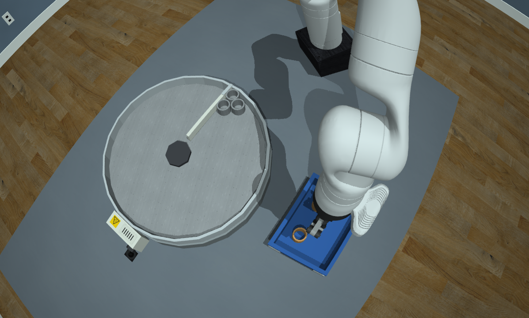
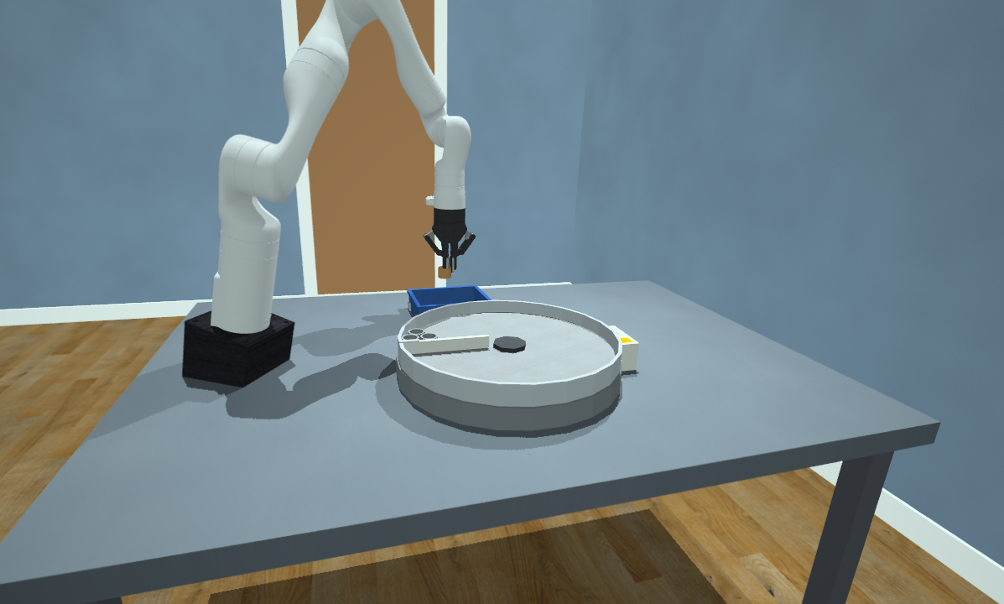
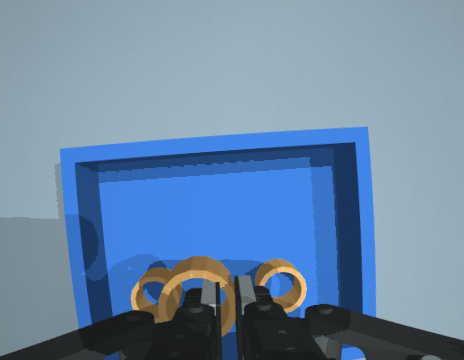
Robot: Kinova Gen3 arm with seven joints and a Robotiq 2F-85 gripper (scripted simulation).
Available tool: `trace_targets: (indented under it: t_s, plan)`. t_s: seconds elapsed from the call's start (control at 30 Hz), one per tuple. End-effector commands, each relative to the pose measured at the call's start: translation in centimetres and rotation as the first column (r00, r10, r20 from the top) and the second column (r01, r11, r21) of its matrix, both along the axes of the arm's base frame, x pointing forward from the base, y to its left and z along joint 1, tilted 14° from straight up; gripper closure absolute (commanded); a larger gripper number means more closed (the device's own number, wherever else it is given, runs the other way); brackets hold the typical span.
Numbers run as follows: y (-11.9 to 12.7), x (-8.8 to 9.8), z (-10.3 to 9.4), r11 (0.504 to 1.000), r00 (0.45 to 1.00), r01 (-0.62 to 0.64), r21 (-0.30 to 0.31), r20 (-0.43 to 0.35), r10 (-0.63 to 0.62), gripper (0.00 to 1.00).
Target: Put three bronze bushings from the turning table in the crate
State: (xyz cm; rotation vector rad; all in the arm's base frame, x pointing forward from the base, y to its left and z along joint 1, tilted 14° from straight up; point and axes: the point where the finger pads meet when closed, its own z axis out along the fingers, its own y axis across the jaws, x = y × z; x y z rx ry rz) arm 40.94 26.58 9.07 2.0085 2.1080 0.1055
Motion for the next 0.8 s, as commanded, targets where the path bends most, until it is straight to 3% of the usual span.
trace_targets:
  t_s: [0.0, 0.43, 0.6, 0.77]
  plan:
    - [-0.4, 0.2, -1.2, 1.000, 1.000, 0.004, -0.007, -0.004, -0.004, 1.00]
    - [-0.4, 0.2, -1.6, 1.000, 1.000, 0.003, -0.007, -0.004, -0.003, 1.00]
    - [-0.6, 0.6, -3.6, 1.000, 1.000, 0.002, -0.008, -0.005, -0.002, 1.00]
    - [-0.6, 0.6, -3.6, 1.000, 1.000, 0.002, -0.008, -0.005, -0.002, 1.00]
